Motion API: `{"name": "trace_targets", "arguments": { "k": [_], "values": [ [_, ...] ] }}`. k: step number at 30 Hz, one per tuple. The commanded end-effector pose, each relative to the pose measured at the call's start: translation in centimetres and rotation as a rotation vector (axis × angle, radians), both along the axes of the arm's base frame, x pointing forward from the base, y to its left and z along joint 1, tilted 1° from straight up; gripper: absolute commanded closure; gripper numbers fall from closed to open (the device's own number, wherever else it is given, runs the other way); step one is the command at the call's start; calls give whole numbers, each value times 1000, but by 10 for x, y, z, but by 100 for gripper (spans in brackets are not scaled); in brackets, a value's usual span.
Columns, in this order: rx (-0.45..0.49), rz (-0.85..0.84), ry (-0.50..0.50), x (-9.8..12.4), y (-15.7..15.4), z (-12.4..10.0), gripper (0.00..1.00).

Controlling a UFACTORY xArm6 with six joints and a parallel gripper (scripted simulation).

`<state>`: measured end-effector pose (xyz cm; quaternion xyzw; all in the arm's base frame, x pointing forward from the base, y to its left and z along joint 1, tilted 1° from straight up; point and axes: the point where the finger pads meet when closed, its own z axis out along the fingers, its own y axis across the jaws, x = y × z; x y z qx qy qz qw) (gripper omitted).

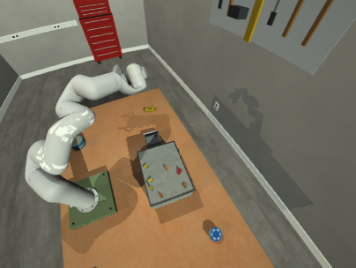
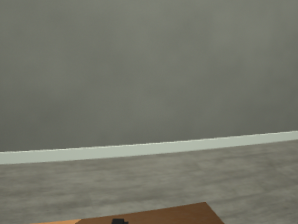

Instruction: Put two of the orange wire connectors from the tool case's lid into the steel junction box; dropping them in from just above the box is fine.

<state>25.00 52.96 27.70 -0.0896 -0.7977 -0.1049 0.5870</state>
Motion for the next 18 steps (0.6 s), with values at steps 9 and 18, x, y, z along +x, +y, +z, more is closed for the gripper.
{"name": "trace_targets", "arguments": {
  "k": [9,18],
  "values": [
    [-188,-256,-179,104,-86,-2,0],
    [-372,-481,-313,176,-188,-2,0]
  ]
}}
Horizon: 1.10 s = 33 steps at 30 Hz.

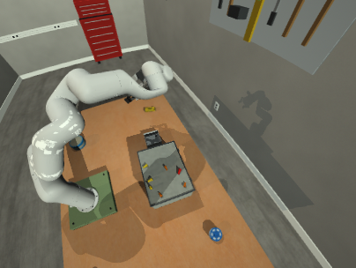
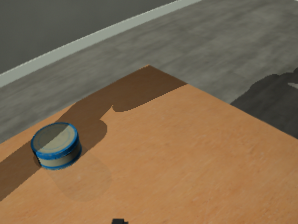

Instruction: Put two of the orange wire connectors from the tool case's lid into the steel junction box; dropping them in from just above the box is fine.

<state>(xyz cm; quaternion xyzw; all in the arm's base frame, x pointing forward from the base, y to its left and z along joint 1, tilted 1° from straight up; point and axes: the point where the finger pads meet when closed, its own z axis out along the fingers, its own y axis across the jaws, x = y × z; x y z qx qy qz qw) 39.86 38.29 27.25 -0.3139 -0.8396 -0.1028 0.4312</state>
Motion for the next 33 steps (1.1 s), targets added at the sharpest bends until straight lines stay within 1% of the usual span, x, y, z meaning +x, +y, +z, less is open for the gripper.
{"name": "trace_targets", "arguments": {
  "k": [1,6,8,10,12,17,23,25,27,33],
  "values": [
    [-83,-116,-73,33,-52,2,0],
    [-174,-227,-131,59,-109,4,0],
    [-174,-227,-131,59,-109,4,0],
    [-241,-306,-170,73,-151,6,0],
    [-268,-339,-186,78,-169,7,0],
    [-364,-448,-237,91,-232,11,0],
    [-480,-576,-293,96,-307,17,0],
    [-480,-576,-293,96,-307,17,0],
    [-542,-641,-321,94,-346,22,0],
    [-663,-761,-370,84,-419,31,0]
  ]
}}
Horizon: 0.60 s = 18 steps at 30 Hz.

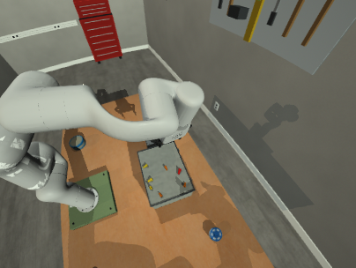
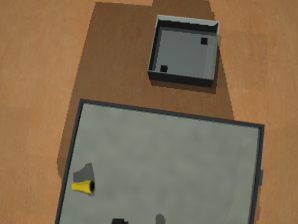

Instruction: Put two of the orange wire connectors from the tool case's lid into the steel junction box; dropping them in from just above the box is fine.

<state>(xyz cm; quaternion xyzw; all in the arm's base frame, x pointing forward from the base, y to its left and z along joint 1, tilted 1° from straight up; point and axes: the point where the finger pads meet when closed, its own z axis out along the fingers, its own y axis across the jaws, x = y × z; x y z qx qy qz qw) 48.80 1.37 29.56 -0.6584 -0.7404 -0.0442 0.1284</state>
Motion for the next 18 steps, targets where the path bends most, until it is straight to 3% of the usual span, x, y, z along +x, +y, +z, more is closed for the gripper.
{"name": "trace_targets", "arguments": {
  "k": [1,7,18],
  "values": [
    [-96,-104,-48,-8,-62,10,0],
    [-201,-212,-82,-27,-124,20,0],
    [-259,-270,-99,-40,-156,26,0]
  ]
}}
